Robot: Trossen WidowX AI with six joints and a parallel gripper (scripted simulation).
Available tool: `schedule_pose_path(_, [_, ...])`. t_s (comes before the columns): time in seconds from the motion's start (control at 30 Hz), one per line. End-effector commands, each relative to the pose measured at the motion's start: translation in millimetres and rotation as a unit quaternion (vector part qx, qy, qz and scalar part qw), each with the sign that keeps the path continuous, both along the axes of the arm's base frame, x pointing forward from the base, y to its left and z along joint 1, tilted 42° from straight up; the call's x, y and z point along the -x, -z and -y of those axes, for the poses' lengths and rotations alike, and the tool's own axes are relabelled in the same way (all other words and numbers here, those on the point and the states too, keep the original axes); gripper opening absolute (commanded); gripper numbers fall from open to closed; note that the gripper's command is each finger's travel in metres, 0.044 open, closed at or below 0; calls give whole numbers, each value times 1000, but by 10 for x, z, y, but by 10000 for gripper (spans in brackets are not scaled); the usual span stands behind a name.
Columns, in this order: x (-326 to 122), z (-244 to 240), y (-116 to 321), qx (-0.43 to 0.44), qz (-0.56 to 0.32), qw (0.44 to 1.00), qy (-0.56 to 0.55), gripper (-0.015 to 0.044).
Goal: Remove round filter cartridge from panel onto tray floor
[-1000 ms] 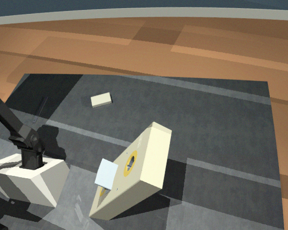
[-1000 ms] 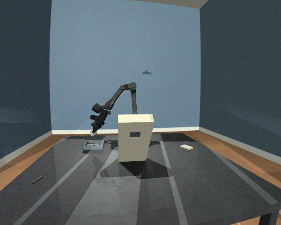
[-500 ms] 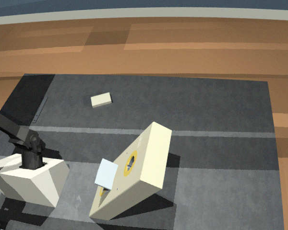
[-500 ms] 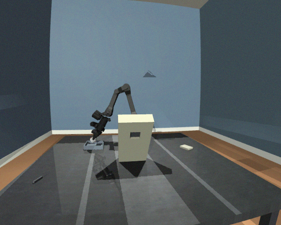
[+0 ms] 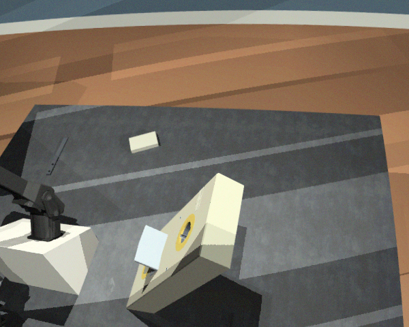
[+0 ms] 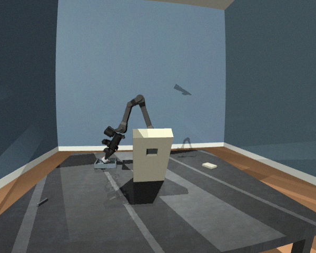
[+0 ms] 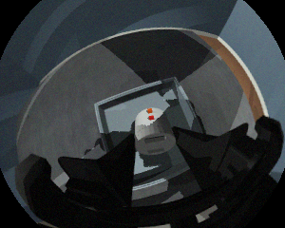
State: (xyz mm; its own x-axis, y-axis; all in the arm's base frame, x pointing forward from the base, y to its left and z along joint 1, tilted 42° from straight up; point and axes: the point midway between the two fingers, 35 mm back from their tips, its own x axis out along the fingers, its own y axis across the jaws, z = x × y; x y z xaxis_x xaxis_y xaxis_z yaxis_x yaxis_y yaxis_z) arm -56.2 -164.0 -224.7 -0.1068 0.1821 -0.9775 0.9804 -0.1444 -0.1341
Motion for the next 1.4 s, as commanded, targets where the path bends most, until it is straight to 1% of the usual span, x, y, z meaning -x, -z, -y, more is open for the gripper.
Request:
schedule_pose_path(0.0, [0,4,1,0,0,1000,0,263])
schedule_pose_path(0.23, [0,4,1,0,0,1000,0,440])
schedule_pose_path(0.4, [2,59,-46,0,0,1000,0,440])
schedule_pose_path(0.57, [-7,424,-468,1,0,1000,0,440])
schedule_pose_path(0.63, [-11,466,-533,1,1,1000,0,440])
schedule_pose_path(0.7, [-11,466,-533,1,1,1000,0,440])
schedule_pose_path(0.73, [10,436,-441,8,-3,1000,-3,440])
schedule_pose_path(1.37, [10,436,-441,8,-3,1000,-3,440])
